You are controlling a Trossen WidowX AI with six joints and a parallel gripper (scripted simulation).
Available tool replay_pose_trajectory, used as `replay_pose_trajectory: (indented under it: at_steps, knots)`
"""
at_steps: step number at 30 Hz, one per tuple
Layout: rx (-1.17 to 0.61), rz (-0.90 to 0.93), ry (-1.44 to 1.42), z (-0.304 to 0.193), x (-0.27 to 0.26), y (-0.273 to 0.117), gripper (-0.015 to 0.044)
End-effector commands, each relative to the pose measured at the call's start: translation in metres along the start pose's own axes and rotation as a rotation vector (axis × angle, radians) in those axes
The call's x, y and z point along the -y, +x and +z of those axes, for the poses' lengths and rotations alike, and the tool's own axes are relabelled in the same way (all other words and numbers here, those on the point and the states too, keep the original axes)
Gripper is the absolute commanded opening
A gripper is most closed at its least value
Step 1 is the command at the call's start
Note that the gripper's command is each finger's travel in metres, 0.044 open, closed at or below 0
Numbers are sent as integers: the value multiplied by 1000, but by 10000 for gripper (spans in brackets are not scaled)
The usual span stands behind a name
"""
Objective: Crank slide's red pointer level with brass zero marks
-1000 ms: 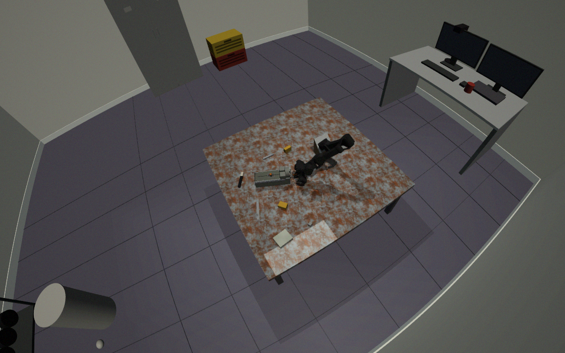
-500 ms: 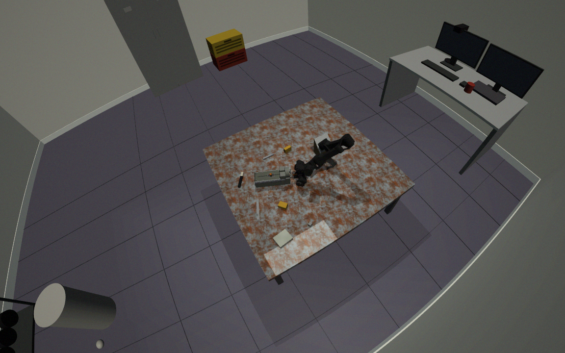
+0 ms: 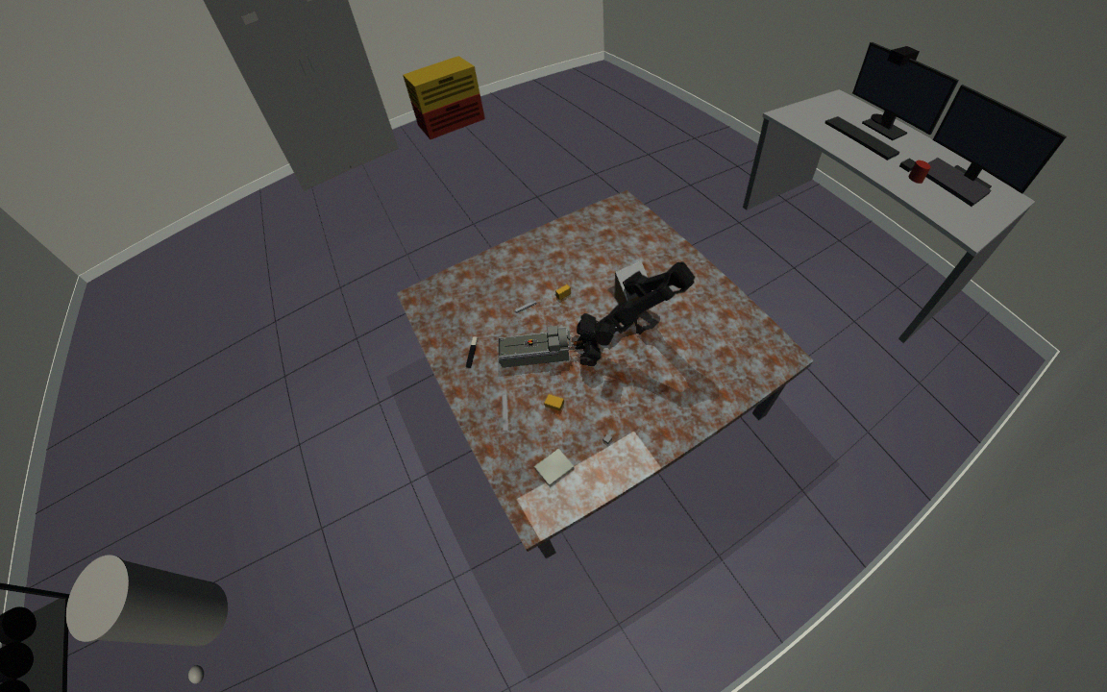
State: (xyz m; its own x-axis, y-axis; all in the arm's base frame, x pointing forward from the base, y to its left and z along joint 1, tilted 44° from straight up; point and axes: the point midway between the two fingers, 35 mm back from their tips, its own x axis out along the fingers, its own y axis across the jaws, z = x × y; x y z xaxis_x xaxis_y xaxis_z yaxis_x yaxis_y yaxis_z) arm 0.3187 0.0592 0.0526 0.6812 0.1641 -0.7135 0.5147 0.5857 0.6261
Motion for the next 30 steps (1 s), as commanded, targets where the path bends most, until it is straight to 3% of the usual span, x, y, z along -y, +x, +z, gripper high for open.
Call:
replay_pose_trajectory:
  at_steps: [1,30]
  knots:
    - [7,25,3,3,-8,-3,0]
    - [7,25,3,7,-13,-8,0]
